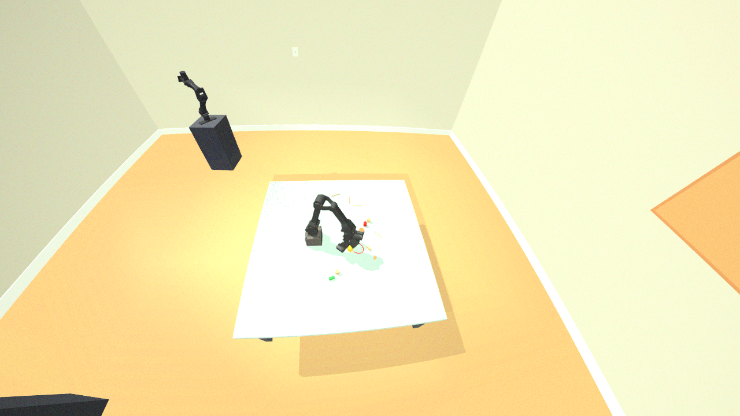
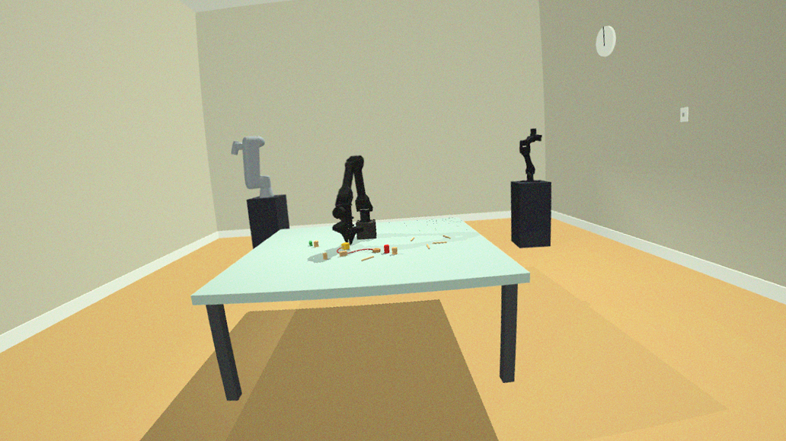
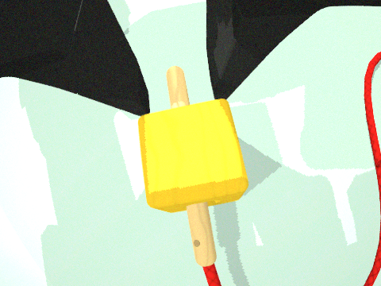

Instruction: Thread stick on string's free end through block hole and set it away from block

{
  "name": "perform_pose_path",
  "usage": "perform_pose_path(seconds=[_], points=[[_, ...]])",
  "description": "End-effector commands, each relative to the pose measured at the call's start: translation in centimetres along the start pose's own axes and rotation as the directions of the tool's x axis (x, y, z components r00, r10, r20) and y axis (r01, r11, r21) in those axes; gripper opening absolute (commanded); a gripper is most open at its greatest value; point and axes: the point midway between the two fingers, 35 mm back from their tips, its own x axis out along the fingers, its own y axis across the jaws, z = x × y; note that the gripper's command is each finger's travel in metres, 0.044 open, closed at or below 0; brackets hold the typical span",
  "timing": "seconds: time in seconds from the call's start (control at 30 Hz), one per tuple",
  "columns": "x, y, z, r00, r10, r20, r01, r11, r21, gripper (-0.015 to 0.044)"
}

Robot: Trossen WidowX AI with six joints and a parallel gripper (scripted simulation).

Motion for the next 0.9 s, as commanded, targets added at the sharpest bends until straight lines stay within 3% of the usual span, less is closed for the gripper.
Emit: perform_pose_path(seconds=[0.0,0.2,0.37,0.87], points=[[0.62,0.04,-0.14,1.000,0.005,-0.002,-0.005,1.000,0.006,0.0123],[1.01,0.01,-0.20,1.000,0.005,-0.002,-0.005,1.000,0.006,0.0123],[0.88,-0.07,-0.19,1.000,-0.001,-0.003,0.001,1.000,0.000,0.0000],[1.06,-0.01,-0.40,0.999,0.004,0.054,-0.003,1.000,-0.021,0.0000]])
